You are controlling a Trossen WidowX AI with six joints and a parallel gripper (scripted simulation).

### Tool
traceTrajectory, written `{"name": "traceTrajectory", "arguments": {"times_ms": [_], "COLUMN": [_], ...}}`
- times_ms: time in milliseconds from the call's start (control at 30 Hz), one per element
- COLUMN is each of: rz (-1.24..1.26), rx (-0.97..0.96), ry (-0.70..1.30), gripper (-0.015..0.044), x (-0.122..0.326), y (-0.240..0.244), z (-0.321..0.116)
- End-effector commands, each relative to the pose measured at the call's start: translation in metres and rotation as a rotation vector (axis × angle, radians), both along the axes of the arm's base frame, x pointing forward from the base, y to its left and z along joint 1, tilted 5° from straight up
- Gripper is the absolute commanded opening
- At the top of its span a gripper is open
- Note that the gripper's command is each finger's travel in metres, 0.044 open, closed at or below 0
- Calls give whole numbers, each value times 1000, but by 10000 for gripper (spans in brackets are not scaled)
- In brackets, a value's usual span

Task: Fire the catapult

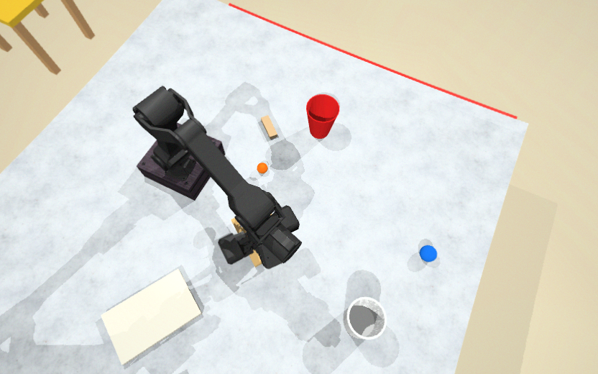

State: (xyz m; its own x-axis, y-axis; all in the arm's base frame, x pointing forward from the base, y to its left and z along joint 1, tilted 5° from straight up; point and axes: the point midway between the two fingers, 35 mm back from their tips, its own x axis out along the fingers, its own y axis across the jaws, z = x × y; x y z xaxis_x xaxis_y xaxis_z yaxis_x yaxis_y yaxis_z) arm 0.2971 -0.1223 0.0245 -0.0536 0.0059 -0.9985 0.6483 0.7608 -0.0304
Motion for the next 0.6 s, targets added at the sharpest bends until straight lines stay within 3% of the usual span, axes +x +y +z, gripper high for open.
{"name": "traceTrajectory", "arguments": {"times_ms": [0, 267, 567], "rz": [117, 371, 377], "rx": [6, 20, 21], "ry": [-9, -12, -12], "gripper": [0, 0, 0], "x": [5, 16, 17], "y": [1, 11, 14], "z": [2, 1, -3]}}
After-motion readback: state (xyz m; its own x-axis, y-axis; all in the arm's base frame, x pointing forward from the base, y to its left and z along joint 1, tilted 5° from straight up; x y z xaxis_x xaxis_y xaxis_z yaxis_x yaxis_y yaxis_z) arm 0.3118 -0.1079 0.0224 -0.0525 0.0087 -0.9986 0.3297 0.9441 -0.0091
